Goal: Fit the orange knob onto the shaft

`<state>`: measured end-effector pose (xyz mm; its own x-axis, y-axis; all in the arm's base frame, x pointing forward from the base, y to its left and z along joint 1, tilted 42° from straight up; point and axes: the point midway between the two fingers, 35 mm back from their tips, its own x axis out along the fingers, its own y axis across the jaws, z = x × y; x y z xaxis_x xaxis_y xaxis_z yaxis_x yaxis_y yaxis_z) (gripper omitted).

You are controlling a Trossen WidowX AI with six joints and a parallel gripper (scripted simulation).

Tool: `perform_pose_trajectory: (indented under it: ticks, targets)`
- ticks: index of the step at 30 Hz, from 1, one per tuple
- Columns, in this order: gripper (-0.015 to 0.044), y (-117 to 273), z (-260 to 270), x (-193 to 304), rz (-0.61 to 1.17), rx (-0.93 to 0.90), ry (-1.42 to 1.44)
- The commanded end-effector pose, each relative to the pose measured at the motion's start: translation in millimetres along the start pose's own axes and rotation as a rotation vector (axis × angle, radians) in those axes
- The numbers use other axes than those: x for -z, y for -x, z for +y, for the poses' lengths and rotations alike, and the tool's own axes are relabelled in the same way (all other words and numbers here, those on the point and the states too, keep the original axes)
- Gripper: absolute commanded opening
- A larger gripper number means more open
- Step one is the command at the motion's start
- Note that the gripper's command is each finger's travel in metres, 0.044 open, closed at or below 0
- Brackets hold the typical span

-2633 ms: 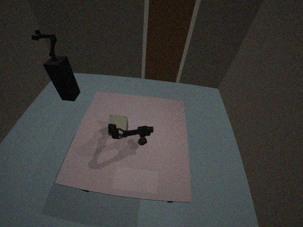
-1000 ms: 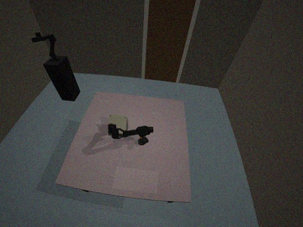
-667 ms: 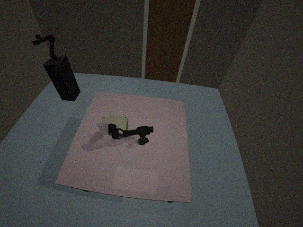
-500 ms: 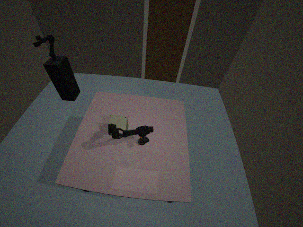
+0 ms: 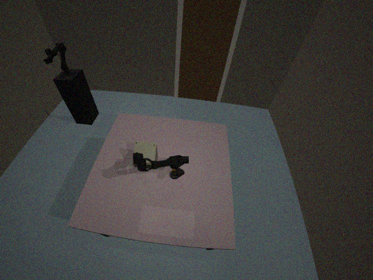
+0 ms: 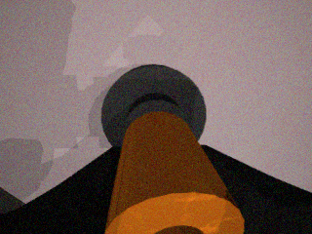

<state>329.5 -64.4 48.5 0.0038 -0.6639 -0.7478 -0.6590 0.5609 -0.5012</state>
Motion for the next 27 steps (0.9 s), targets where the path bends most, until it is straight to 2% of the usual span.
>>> perform_pose_trajectory:
  ticks: [1,13,20,27]
  targets:
    - [0.0000,-0.2,-1.0,-0.4,-0.001,0.004,0.005]
    - [0.0000,4.2,-0.8,-1.0,-0.001,0.004,0.005]
    - [0.0000,3.9,-0.7,-1.0,-0.001,0.004,0.204]
    - [0.0000,1.3,-0.4,-0.1,0.000,0.004,0.215]
